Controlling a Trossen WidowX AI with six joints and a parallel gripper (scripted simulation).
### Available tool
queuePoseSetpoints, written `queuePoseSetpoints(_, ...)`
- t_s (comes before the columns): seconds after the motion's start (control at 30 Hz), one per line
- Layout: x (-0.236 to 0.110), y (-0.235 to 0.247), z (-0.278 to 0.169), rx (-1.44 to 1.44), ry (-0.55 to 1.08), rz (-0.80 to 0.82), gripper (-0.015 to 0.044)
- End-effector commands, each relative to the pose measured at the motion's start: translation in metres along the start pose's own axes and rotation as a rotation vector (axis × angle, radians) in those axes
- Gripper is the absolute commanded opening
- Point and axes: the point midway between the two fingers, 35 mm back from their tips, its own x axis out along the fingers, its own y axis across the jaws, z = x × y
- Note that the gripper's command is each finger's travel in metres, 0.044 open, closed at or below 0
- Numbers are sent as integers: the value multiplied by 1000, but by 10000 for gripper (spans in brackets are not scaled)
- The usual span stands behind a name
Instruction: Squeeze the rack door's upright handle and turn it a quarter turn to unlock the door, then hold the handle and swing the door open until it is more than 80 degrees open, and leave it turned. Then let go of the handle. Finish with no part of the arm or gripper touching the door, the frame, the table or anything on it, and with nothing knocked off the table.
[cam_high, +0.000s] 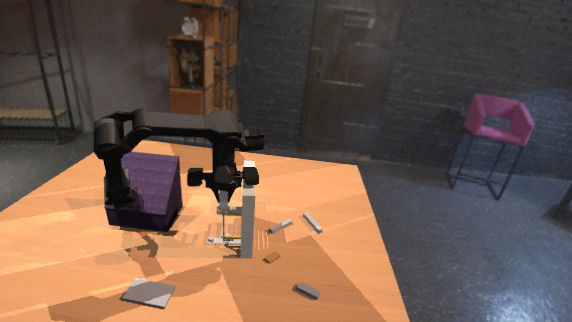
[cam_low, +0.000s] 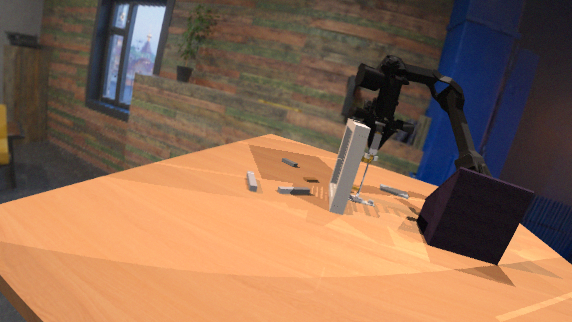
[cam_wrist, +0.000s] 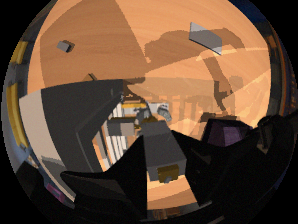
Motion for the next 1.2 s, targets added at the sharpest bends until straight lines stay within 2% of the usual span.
queuePoseSetpoints(0.0,0,0,0,195,-1,0,19)
queuePoseSetpoints(0.2,0,0,0,457,-1,0,19)
queuePoseSetpoints(0.47,0,0,0,465,-1,0,19)
queuePoseSetpoints(0.8,0,0,0,465,-1,0,281)
queuePoseSetpoints(0.9,0,0,0,432,-1,0,290)
queuePoseSetpoints(1.17,0,0,0,45,-1,0,290)
